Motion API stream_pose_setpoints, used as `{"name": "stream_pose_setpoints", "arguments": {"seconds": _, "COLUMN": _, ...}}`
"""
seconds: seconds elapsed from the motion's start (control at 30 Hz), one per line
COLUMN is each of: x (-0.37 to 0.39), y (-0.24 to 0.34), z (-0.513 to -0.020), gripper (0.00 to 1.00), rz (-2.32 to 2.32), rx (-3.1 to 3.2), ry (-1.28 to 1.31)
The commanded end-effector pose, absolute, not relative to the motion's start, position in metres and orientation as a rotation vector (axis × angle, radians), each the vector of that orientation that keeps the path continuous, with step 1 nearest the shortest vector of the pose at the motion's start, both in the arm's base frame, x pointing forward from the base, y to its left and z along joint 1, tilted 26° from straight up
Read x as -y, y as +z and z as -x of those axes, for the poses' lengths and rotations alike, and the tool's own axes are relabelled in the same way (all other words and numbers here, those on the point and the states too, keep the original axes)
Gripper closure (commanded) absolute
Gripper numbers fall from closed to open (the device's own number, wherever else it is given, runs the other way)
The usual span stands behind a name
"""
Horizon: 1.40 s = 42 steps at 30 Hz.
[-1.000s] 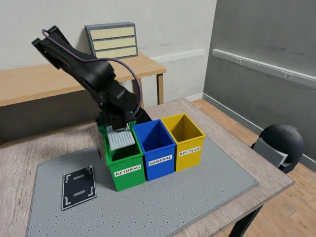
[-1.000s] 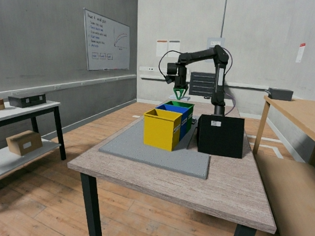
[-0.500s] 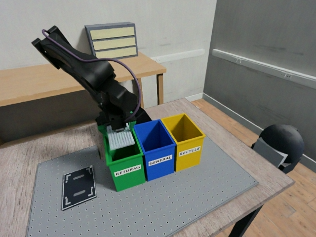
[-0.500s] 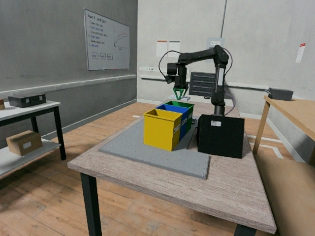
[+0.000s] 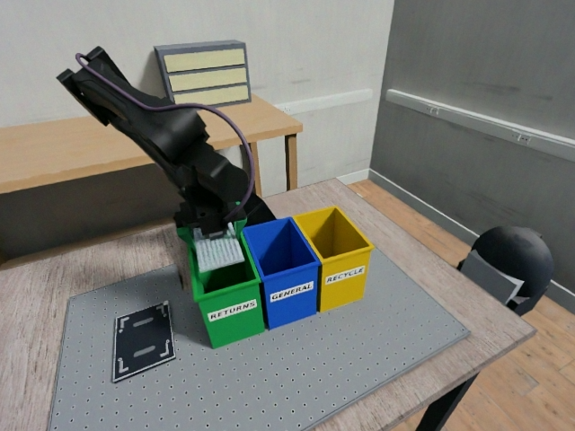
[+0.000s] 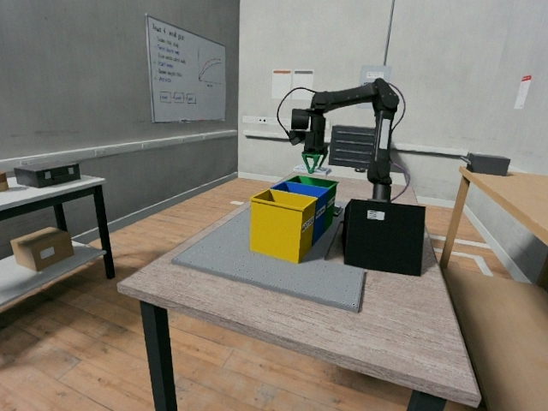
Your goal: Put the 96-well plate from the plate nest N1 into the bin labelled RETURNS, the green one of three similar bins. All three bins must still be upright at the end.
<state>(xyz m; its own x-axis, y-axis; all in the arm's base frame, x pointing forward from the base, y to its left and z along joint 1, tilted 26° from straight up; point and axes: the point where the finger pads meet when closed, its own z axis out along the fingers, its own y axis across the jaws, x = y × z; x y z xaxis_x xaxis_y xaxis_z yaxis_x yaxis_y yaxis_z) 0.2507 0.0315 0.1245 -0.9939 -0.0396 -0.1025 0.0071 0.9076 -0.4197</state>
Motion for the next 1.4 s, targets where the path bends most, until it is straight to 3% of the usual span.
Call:
{"name": "stream_pose_setpoints", "arguments": {"seconds": 0.0, "x": -0.035, "y": 0.127, "z": -0.252, "gripper": 1.00, "rz": 0.027, "rx": -2.945, "ry": -0.643}}
{"name": "stream_pose_setpoints", "arguments": {"seconds": 1.37, "x": -0.039, "y": 0.130, "z": -0.259, "gripper": 1.00, "rz": 0.035, "rx": -2.917, "ry": -0.627}}
